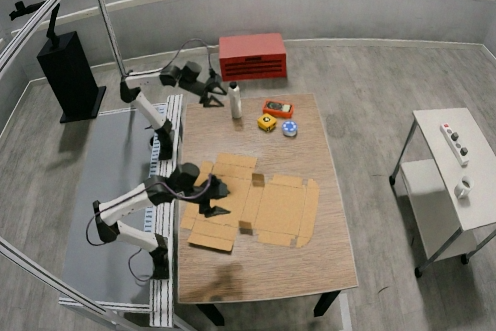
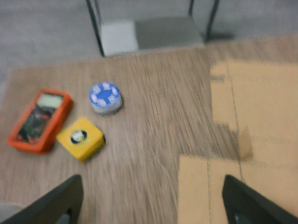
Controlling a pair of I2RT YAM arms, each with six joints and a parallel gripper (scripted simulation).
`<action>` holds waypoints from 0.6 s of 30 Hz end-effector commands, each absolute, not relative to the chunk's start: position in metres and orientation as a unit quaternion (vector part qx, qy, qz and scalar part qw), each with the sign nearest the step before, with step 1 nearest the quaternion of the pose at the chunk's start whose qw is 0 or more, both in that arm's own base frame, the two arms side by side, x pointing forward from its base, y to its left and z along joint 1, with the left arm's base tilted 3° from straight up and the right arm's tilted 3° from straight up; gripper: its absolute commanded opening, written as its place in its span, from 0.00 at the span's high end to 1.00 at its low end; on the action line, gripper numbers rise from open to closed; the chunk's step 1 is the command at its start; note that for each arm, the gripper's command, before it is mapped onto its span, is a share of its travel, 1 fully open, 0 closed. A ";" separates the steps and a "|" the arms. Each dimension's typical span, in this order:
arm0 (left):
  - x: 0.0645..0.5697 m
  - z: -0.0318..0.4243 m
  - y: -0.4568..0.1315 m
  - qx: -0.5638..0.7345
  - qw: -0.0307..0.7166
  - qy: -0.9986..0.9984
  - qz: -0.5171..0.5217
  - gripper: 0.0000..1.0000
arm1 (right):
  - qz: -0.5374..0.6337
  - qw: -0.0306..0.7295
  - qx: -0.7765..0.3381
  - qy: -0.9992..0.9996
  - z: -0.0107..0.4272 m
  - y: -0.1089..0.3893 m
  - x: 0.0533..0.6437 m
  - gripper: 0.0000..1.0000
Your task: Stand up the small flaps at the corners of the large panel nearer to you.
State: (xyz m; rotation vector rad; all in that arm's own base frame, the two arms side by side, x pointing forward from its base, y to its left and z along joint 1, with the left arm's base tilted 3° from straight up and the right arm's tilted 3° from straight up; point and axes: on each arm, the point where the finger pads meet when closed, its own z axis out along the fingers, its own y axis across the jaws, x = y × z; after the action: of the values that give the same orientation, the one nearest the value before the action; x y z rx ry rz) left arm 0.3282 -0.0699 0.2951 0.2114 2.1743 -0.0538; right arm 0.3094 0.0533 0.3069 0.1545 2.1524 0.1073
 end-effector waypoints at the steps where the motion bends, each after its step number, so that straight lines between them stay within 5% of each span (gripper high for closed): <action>1: 0.308 0.260 -0.078 0.085 0.359 0.929 -0.017 0.24 | 0.043 0.362 0.106 0.925 0.275 0.058 0.281 0.24; 18: 0.256 0.155 -0.133 0.134 0.062 0.988 -0.036 0.24 | 0.061 0.055 0.165 0.983 0.171 0.101 0.200 0.24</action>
State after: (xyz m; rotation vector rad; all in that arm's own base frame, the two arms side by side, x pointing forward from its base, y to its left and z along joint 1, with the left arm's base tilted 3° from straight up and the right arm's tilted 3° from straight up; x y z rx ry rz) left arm 0.2727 -0.1194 0.1702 0.3840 2.8541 -0.0583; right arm 0.2306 0.0916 0.1938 0.4164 2.8228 0.1521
